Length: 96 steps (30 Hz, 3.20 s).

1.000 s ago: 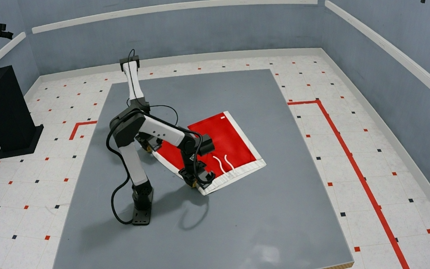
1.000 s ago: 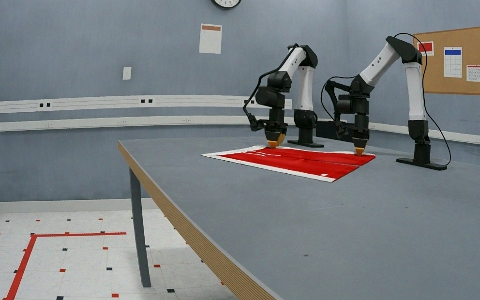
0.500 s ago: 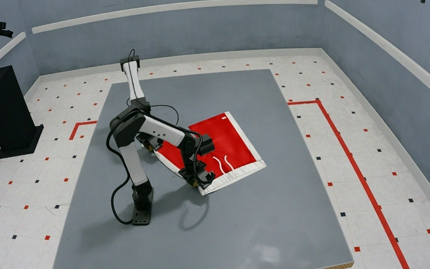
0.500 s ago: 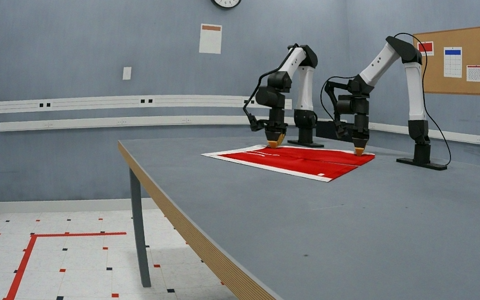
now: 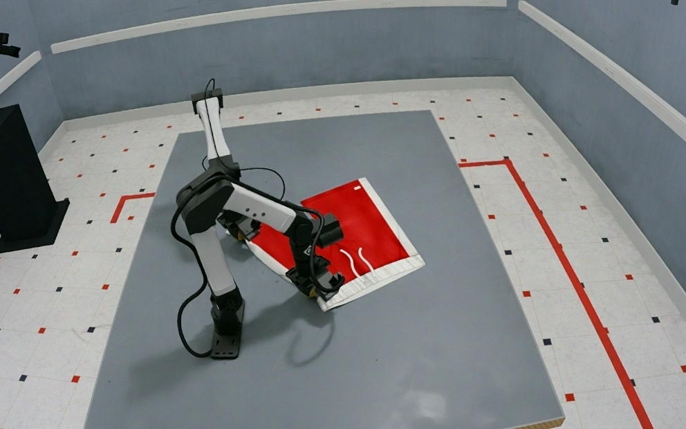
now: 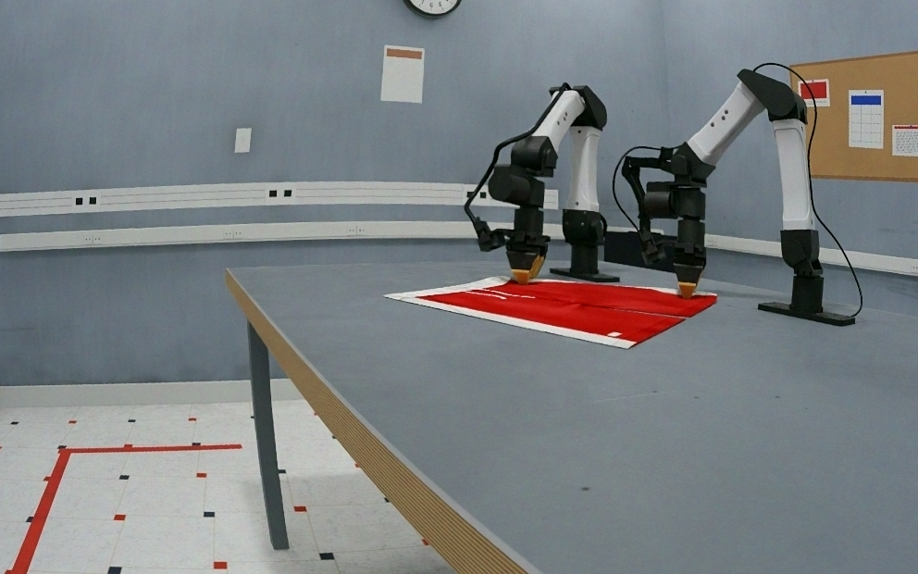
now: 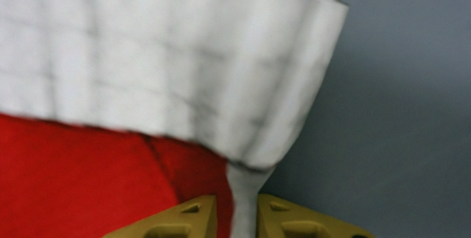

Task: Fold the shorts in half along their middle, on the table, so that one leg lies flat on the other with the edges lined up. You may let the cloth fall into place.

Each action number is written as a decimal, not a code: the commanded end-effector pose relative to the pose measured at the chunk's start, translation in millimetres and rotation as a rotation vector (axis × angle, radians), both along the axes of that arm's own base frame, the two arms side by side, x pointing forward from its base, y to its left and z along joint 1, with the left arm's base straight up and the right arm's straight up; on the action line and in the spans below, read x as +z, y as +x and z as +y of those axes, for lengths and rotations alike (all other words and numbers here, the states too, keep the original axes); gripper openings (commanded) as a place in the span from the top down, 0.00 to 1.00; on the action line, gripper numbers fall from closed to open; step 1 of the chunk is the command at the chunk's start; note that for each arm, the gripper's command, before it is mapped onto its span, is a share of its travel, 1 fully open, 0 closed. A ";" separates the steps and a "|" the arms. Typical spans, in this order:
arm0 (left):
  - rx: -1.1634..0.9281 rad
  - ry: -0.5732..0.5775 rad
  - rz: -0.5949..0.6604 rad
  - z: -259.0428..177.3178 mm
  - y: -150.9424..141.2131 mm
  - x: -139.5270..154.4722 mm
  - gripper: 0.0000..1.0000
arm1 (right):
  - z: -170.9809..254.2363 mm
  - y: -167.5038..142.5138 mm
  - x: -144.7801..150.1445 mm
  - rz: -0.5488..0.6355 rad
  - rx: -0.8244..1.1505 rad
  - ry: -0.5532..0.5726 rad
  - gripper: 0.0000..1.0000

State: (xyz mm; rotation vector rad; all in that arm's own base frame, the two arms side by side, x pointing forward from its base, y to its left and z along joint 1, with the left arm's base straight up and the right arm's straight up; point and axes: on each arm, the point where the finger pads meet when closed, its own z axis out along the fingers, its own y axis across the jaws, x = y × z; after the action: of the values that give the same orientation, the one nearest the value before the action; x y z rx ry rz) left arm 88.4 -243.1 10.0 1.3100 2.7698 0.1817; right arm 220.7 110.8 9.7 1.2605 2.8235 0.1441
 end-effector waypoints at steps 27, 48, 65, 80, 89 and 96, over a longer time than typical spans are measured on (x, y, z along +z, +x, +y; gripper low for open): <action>0.028 0.116 0.003 34.4 7.1 -22.9 1.00 | 20.5 6.8 -22.9 0.003 0.030 0.061 1.00; 0.024 0.014 -0.003 21.8 25.7 24.2 1.00 | 31.1 29.4 24.9 -0.035 0.014 0.050 1.00; 0.003 0.013 0.003 29.3 37.5 47.7 1.00 | 37.4 51.6 58.9 -0.078 -0.015 0.049 1.00; -0.003 0.005 0.001 30.9 33.9 50.0 1.00 | 35.6 52.5 59.2 -0.082 -0.019 0.041 1.00; 0.028 0.014 0.009 15.0 20.5 44.0 1.00 | 17.5 28.6 44.3 -0.056 -0.002 0.021 1.00; 0.005 0.015 0.007 8.4 13.5 43.5 1.00 | 13.6 27.9 48.1 -0.081 -0.007 0.032 1.00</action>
State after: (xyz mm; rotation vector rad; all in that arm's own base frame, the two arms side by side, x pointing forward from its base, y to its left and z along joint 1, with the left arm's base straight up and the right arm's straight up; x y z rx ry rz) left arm 100.8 -231.7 46.1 1.3427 2.7580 0.1980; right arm 240.9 131.2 49.1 1.2615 2.8107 0.2169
